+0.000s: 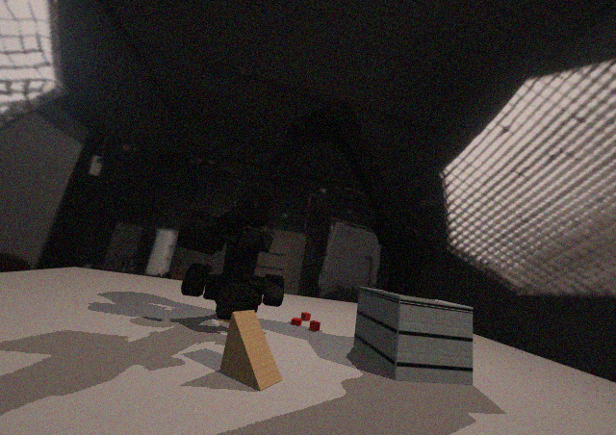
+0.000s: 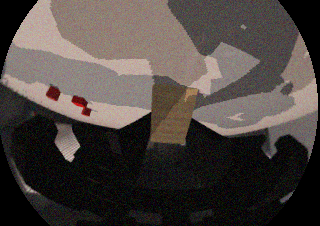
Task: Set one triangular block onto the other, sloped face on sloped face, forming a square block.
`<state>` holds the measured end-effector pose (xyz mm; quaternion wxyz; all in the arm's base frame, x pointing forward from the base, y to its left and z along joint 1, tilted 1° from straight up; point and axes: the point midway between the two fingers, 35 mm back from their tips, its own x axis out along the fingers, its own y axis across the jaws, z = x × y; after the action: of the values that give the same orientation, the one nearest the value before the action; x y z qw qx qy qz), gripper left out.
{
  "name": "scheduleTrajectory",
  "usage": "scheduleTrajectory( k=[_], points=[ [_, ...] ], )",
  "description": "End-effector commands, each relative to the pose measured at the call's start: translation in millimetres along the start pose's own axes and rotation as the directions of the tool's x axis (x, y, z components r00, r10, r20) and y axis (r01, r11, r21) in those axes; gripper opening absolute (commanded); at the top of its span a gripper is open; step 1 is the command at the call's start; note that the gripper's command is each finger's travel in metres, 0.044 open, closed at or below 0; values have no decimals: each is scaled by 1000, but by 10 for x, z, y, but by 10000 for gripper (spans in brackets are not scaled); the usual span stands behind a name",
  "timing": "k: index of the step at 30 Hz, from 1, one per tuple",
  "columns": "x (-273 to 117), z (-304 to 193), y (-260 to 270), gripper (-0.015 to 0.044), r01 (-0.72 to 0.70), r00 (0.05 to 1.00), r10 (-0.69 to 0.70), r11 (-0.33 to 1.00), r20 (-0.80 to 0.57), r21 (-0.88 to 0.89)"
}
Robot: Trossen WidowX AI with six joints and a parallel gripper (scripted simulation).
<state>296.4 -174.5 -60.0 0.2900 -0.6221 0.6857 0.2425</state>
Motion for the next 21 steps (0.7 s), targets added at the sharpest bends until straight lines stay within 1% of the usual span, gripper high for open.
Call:
scheduleTrajectory(
  k=[1,5,21],
  points=[
    [-1,-4,-2,105,0,1000,0,1000,0,3],
    [-22,-26,-8,0,0,1000,0,1000,0,3],
    [-554,-555,-42,0,1,1000,-1,1000,0,1]
  ],
)
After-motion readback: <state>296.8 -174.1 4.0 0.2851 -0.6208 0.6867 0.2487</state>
